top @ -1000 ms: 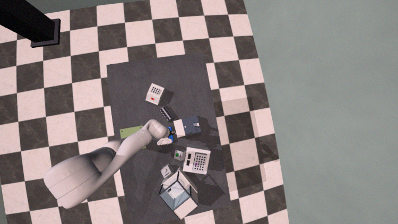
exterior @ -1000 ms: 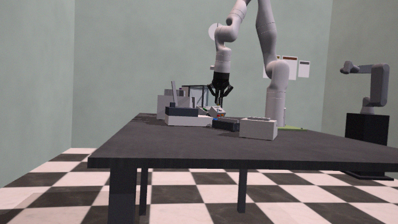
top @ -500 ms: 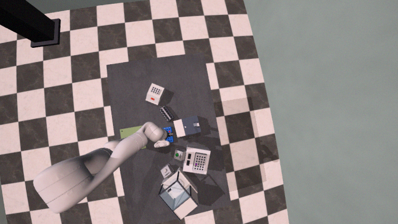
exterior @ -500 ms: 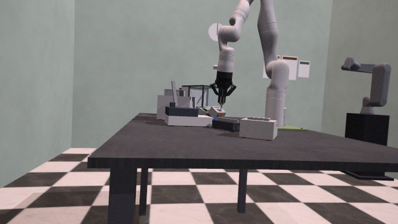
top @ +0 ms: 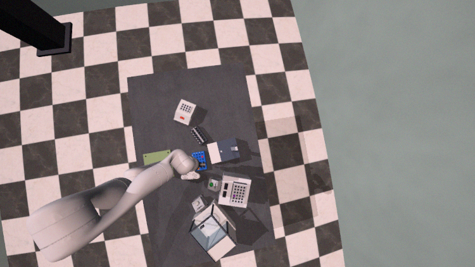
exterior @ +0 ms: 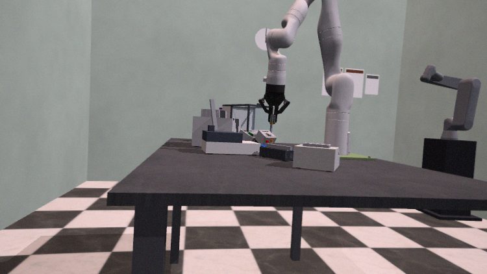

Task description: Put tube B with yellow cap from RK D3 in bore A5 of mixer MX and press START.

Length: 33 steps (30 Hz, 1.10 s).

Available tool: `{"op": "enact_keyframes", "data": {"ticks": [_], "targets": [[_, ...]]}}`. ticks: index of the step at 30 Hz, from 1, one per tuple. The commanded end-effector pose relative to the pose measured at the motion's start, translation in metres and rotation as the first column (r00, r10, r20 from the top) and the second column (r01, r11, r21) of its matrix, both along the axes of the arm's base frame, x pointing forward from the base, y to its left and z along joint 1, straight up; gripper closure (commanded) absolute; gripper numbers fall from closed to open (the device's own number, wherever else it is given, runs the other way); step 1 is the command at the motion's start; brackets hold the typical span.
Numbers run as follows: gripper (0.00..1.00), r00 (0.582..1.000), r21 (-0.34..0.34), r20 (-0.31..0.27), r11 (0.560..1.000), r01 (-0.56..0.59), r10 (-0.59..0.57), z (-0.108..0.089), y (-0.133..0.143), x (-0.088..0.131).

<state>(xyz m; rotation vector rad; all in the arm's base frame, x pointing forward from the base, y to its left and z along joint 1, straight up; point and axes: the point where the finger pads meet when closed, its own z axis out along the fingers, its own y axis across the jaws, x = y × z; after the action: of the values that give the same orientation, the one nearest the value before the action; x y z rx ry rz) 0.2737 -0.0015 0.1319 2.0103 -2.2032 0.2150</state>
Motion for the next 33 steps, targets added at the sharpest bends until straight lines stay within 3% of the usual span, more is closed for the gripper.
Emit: {"op": "enact_keyframes", "data": {"ticks": [1,12,33], "targets": [[0.90,0.999,0.000,0.000,0.999,0.054,-0.054,0.007,-0.006,-0.001],[0.90,0.974,0.001,0.000,0.974,0.225,-0.225,0.029,-0.026,-0.004],[0.90,0.974,0.001,0.000,0.974,0.225,-0.225,0.076,-0.068,-0.012]]}}
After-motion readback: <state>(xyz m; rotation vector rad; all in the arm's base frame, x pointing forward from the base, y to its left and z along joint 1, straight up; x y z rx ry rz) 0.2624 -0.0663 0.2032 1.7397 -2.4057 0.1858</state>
